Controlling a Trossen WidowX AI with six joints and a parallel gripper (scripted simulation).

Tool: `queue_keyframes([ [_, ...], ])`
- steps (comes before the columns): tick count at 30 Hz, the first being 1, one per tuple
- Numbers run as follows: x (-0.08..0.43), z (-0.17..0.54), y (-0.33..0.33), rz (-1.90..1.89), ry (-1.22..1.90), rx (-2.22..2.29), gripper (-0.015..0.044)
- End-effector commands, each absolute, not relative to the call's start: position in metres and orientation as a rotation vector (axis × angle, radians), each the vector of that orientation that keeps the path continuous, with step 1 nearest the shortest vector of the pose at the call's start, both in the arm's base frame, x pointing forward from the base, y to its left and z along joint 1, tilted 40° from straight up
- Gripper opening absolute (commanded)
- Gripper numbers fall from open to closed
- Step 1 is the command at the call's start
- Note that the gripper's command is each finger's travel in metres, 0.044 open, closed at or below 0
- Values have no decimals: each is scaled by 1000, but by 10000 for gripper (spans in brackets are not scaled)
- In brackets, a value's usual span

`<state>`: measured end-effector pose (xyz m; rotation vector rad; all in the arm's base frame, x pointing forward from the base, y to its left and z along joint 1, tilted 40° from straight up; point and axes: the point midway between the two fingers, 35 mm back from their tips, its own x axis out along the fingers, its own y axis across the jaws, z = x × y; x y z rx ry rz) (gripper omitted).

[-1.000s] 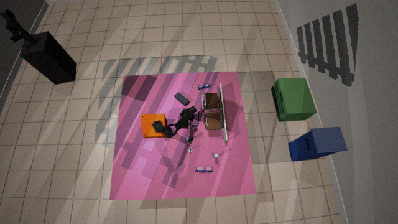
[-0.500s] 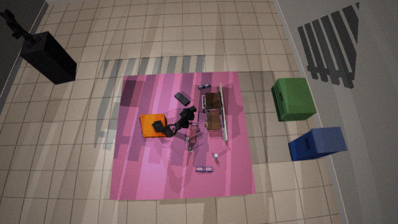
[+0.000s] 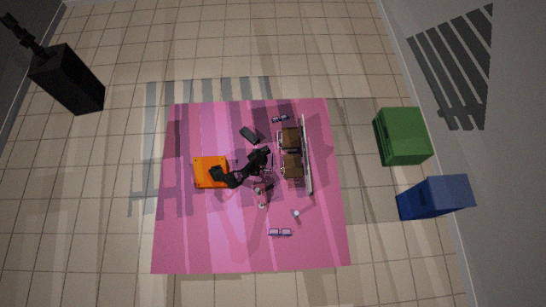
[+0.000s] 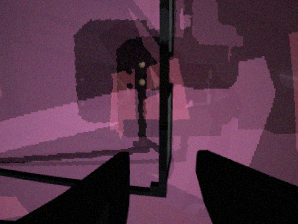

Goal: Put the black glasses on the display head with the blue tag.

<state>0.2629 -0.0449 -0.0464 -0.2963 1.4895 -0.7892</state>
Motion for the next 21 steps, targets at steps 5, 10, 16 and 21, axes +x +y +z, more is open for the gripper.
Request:
queue_keyframes([
  [5, 258, -60, -55, -790, 1504, -309, 140],
  [10, 257, -66, -60, -790, 1504, -309, 140],
  [16, 256, -73, -66, -790, 1504, -309, 140],
  [21, 254, -79, -72, -791, 1504, -310, 140],
])
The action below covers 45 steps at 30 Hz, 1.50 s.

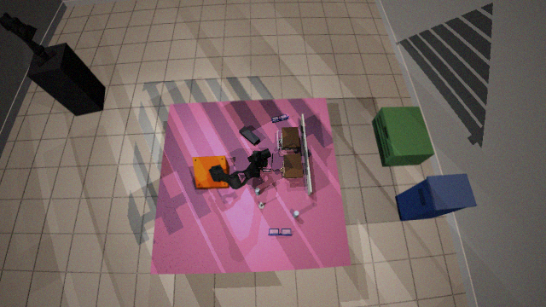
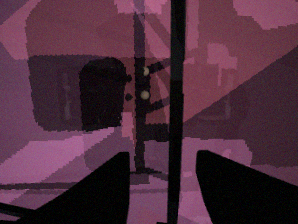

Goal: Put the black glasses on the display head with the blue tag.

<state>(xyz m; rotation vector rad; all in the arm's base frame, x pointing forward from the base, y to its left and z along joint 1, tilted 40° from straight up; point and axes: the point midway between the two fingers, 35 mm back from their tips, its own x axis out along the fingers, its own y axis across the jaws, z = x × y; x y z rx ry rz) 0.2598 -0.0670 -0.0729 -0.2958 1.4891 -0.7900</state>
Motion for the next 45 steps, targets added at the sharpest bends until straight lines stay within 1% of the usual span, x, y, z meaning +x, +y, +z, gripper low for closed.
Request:
queue_keyframes([
  [1, 254, -81, -73, -791, 1504, -310, 140],
  [14, 252, -87, -78, -793, 1504, -311, 140],
  [35, 255, -85, -77, -793, 1494, -300, 0],
  [41, 256, -83, -75, -792, 1495, -299, 0],
  [45, 260, -70, -63, -789, 1497, -299, 0],
])
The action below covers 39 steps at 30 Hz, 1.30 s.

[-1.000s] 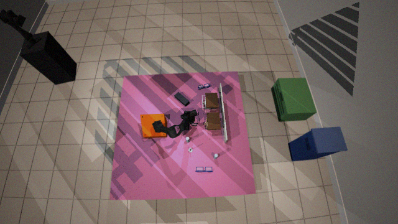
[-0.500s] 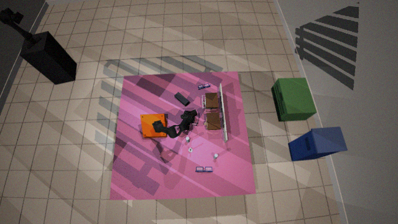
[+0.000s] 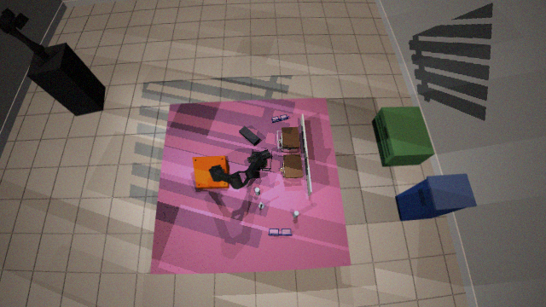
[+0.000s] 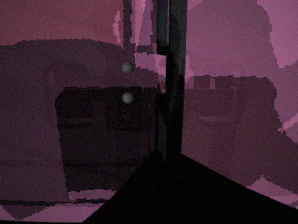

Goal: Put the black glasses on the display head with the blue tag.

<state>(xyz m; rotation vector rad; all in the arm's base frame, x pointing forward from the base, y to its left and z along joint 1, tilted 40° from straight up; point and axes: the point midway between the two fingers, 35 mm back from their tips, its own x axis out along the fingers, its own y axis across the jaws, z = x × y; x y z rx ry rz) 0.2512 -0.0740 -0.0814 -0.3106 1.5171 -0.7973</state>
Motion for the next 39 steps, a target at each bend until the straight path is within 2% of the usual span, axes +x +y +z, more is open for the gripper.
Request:
queue_keyframes([
  [1, 261, -65, -58, -788, 1498, -299, 0],
  [11, 262, -15, -12, -788, 1505, -306, 0],
  [20, 259, -12, -4, -809, 1487, -294, 0],
  [39, 270, -24, 33, -1109, 1094, -4, 0],
])
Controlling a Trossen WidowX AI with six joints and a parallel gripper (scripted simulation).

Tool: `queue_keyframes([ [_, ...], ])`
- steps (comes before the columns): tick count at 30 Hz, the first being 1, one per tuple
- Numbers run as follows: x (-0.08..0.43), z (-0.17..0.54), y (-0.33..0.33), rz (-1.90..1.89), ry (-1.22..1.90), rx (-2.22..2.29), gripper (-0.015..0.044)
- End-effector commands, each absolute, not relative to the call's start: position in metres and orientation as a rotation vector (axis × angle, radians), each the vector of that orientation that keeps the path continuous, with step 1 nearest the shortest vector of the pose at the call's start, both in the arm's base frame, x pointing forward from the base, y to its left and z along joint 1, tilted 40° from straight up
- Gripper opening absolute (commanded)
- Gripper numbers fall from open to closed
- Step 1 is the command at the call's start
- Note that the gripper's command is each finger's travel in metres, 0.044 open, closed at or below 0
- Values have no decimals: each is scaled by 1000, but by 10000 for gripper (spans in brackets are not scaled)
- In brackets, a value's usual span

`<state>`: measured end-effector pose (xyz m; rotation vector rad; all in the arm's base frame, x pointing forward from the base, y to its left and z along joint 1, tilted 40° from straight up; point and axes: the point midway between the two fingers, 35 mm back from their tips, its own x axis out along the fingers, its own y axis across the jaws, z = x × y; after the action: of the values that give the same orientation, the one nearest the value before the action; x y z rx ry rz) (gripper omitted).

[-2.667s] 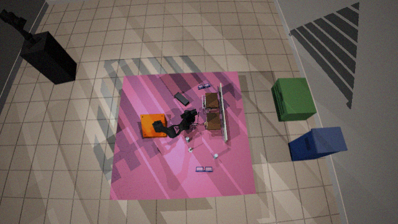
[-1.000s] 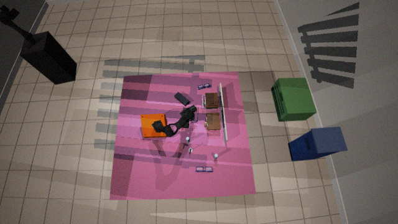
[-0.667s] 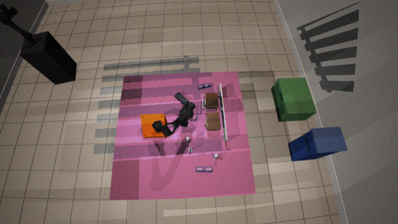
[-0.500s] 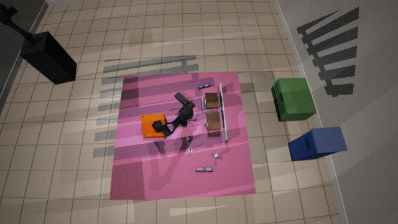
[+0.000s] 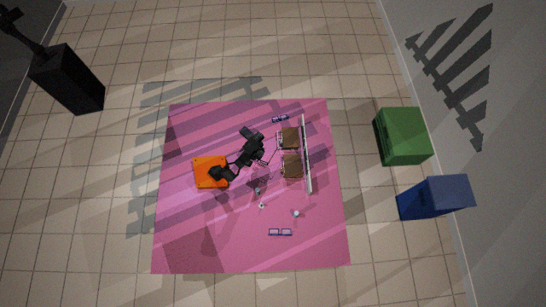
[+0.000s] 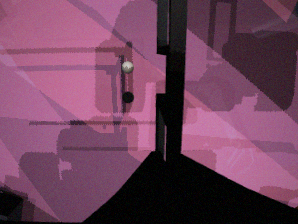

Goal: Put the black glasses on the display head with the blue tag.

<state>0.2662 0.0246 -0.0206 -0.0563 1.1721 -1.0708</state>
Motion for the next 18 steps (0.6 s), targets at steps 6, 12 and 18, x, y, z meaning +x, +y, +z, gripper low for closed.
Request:
queue_keyframes([
  [6, 272, -28, 46, -1173, 953, 103, 0],
  [12, 273, -32, 60, -1220, 811, 218, 0],
  [18, 274, -36, 73, -1250, 669, 340, 0],
])
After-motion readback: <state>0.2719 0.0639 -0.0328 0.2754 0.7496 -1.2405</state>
